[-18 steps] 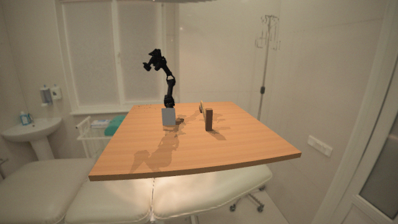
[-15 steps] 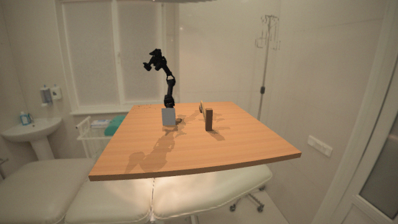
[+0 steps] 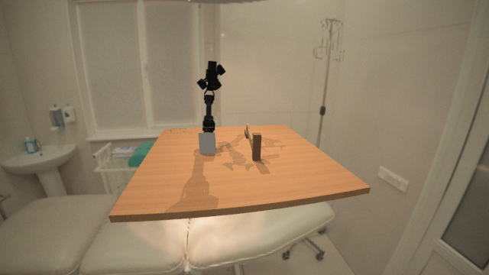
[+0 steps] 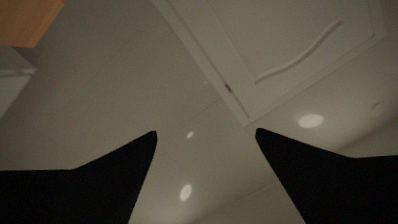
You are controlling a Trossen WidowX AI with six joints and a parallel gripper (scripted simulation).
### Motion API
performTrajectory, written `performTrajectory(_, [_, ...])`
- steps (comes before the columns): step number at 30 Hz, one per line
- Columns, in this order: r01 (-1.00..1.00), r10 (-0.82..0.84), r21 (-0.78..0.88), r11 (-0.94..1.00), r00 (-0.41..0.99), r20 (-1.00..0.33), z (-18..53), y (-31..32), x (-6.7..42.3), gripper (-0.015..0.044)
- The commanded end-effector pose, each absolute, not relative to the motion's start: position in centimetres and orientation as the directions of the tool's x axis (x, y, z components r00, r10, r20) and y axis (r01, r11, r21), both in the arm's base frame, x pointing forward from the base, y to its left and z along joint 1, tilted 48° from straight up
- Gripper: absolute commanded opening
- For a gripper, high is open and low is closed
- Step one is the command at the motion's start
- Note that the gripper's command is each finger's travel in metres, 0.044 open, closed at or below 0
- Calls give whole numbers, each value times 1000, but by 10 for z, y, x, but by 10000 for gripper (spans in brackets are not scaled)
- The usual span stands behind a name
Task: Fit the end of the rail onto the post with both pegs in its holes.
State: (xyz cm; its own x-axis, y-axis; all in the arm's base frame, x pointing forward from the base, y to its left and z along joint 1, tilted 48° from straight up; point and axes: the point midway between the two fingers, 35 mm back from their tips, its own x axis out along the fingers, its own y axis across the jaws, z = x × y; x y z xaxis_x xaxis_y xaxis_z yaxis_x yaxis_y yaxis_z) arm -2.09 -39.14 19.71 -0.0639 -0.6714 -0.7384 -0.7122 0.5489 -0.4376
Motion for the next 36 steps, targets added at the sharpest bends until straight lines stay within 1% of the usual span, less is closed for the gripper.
performTrajectory(1, [-741,-595,-441,506,70,-801,171,-386,32,440])
performTrajectory(4, [-763,-510,-445,469,177,-842,153,-376,76,440])
performTrajectory(9, [-798,-304,-437,415,332,-893,122,-341,152,440])
performTrajectory(13, [-827,-108,-412,382,403,-909,101,-301,205,440])
performTrajectory(16, [-853,53,-379,358,424,-904,86,-263,240,440])
performTrajectory(21, [-902,313,-296,315,393,-865,68,-192,284,440])
performTrajectory(26, [-948,538,-157,278,289,-792,53,-115,309,440])
performTrajectory(32, [-979,688,-47,199,173,-705,47,-53,319,440])
performTrajectory(36, [-986,729,-13,166,132,-671,41,-39,330,440])
